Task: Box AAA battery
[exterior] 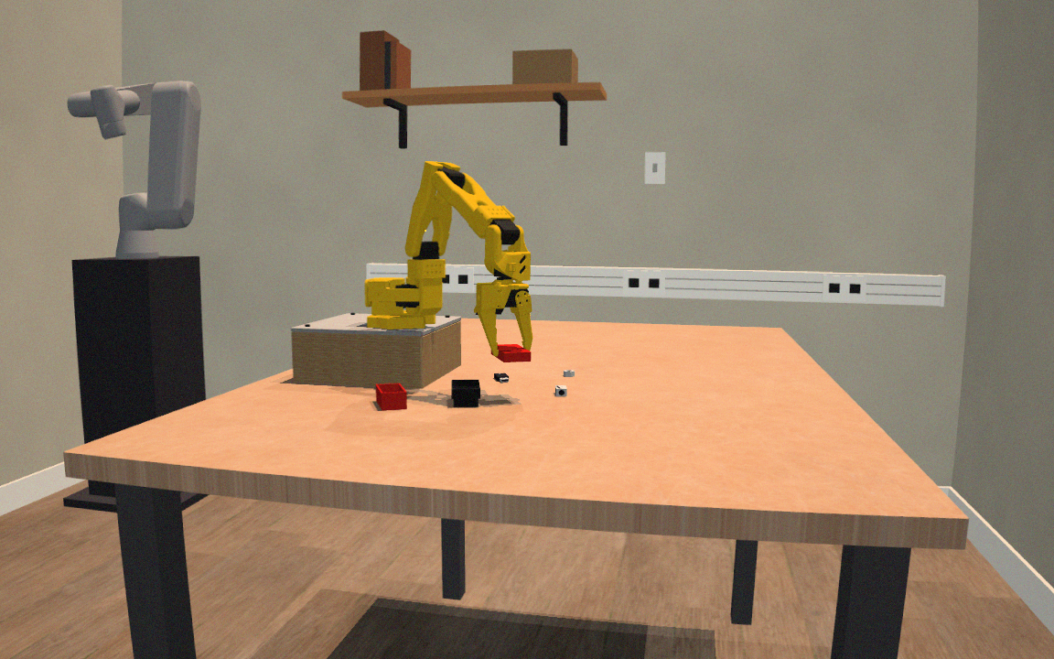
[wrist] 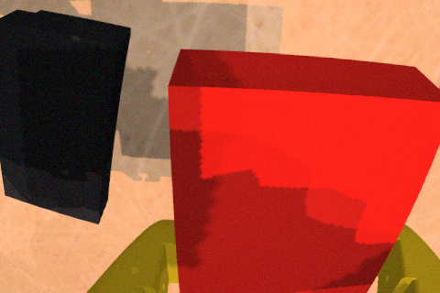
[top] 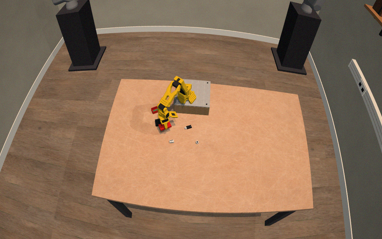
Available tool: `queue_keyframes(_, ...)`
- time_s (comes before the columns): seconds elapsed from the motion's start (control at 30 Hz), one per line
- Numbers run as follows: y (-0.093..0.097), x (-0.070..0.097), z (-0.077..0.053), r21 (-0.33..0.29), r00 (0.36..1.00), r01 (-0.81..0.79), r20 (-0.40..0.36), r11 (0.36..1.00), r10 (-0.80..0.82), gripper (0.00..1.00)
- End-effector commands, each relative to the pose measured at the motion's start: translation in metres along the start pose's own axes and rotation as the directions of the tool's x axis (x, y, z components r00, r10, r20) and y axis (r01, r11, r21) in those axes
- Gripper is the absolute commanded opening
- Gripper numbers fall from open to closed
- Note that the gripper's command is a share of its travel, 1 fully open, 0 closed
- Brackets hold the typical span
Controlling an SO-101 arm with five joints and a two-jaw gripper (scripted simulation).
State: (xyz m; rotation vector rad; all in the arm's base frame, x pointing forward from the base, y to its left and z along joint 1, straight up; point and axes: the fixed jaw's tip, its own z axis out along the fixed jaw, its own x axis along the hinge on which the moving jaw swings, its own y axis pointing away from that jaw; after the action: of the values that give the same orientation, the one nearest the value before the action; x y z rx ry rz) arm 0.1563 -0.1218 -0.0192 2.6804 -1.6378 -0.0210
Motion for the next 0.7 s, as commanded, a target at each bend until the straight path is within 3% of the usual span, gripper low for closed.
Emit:
queue_keyframes(0.0,-0.0024,-0.0003,-0.0038,0.007,1.000,0.000,-0.010,1.000,0.000,0.21)
queue_keyframes(0.67,-0.0036,0.0022,-0.0048,0.007,1.000,0.000,-0.010,1.000,0.000,0.21)
